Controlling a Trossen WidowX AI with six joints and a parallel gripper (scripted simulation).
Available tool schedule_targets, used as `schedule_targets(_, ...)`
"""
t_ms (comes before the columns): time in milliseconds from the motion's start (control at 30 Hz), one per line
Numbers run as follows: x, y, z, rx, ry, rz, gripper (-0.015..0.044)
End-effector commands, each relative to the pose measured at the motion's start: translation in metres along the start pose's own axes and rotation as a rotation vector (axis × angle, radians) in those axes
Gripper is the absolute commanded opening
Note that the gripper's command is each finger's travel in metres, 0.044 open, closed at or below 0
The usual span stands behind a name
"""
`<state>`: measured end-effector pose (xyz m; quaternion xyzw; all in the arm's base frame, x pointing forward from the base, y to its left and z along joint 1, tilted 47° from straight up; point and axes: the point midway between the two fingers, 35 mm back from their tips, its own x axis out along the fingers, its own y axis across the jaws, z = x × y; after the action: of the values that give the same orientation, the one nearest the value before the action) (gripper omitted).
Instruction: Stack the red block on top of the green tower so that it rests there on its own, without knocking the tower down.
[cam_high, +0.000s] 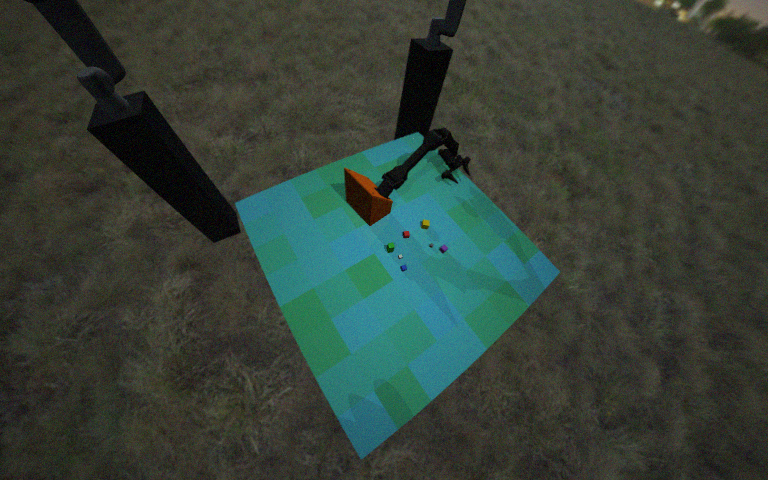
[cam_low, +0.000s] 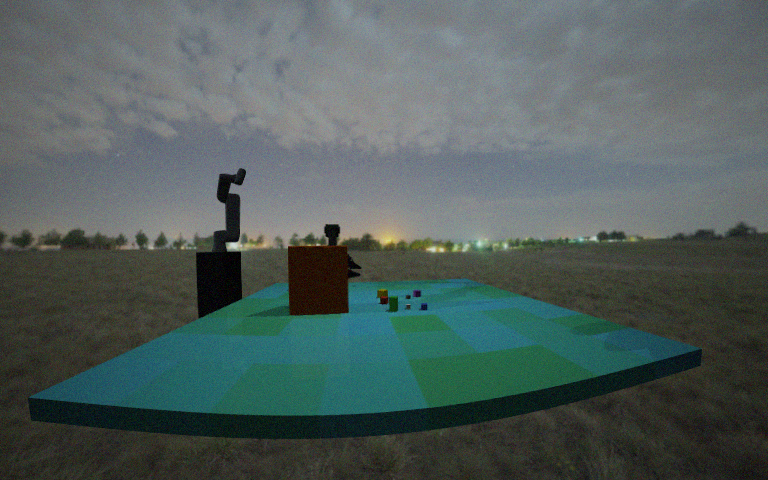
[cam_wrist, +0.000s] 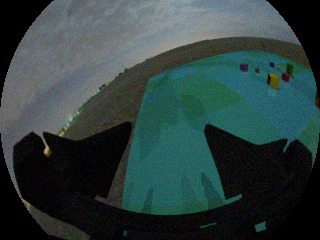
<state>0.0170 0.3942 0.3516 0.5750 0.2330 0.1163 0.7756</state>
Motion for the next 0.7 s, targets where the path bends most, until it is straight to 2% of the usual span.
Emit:
schedule_targets(0,0.002,-0.001,0.0,-0.006,-0.001,-0.004,0.0426)
schedule_targets(33,0.006,-0.004,0.001,-0.022,-0.005,-0.017,0.044)
schedule_targets(367,0.089,-0.068,0.028,-0.312,-0.036,-0.291,0.044)
schedule_targets(667,0.145,-0.134,0.069,-0.508,0.012,-0.564,0.044)
